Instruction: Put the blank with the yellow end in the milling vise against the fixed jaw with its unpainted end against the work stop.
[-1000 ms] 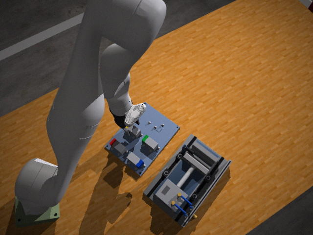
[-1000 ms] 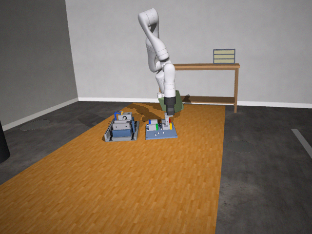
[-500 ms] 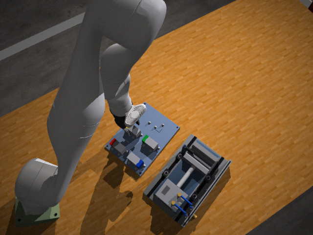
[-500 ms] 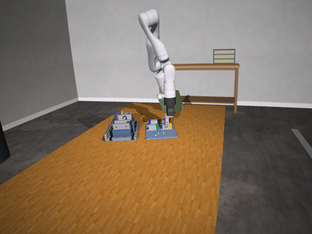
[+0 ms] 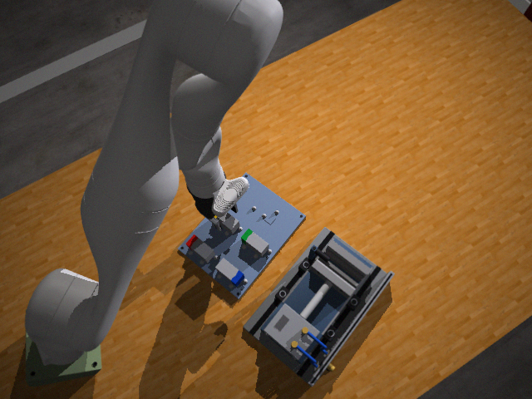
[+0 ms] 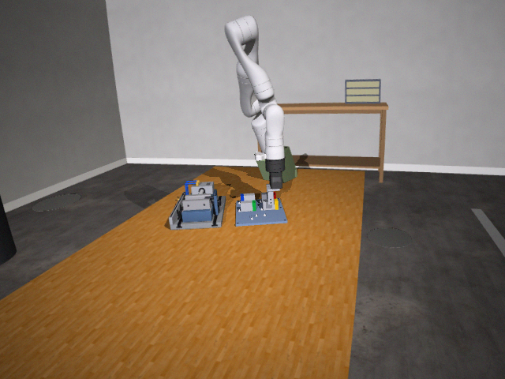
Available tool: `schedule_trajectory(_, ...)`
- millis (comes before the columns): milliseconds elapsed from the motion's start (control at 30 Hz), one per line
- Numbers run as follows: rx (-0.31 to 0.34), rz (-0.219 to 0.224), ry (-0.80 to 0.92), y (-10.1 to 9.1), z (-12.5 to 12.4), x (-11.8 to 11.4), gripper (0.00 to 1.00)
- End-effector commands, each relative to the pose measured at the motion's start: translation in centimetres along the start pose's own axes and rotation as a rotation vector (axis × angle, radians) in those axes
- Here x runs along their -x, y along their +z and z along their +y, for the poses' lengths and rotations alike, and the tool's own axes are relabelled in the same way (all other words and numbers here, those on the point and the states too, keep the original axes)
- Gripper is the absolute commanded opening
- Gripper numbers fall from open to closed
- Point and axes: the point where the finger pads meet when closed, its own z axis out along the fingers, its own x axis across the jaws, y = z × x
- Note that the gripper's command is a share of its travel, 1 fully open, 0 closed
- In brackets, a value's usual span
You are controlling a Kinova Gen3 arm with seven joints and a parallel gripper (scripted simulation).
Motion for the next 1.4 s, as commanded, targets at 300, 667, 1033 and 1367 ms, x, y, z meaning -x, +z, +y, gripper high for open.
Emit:
schedule_trajectory(300,0.0,0.0,0.0,0.4,0.0,0.0,1.0)
schedule_trajectory(667,0.0,-0.001,0.0,0.7,0.0,0.0,1.0)
schedule_trajectory(1033,0.0,0.001,0.0,1.0,0.0,-0.1,1.0)
schedule_trajectory(1367,0.0,0.0,0.0,1.0,0.0,-0.1,1.0)
